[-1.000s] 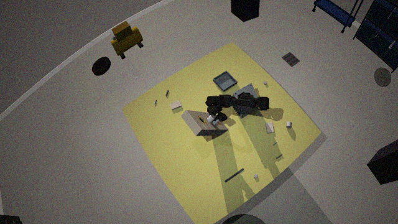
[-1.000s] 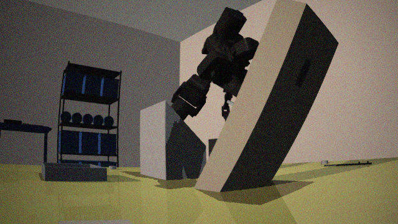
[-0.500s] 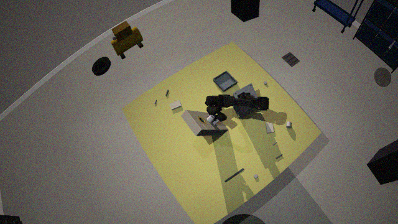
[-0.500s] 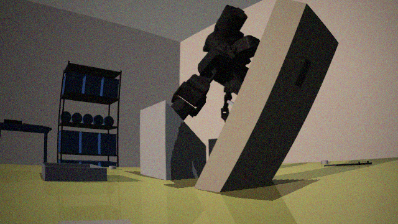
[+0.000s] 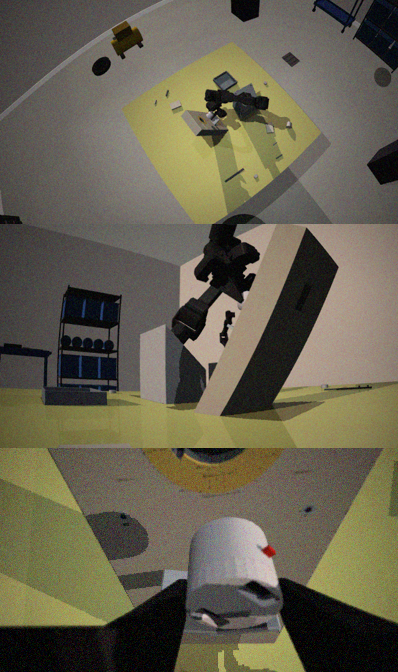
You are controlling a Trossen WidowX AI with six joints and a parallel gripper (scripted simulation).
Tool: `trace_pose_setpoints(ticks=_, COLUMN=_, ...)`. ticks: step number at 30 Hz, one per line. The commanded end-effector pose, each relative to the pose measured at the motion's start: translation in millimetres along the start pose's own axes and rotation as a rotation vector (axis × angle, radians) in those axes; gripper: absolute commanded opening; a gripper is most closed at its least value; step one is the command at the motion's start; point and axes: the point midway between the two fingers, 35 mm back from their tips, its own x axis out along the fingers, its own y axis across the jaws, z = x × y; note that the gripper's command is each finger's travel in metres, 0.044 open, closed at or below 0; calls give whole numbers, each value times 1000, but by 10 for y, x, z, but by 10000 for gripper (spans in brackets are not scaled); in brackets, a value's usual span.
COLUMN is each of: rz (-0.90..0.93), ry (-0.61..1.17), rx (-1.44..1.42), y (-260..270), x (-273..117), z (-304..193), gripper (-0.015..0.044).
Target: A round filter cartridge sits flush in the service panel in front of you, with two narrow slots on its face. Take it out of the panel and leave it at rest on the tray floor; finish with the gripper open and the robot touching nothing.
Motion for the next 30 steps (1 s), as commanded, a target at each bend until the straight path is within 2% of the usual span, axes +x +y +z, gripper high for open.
trace_pose_setpoints(ticks=1, rz=0, ry=-10, rx=-8, y=-2, x=-226, z=41, gripper=0)
trace_pose_setpoints(ticks=9, rz=10, ry=-17, rx=-6, y=43, x=-594, z=35, gripper=0)
trace_pose_setpoints(ticks=30, rz=5, ry=-18, rx=-10, y=-740, x=-498, z=36, gripper=0)
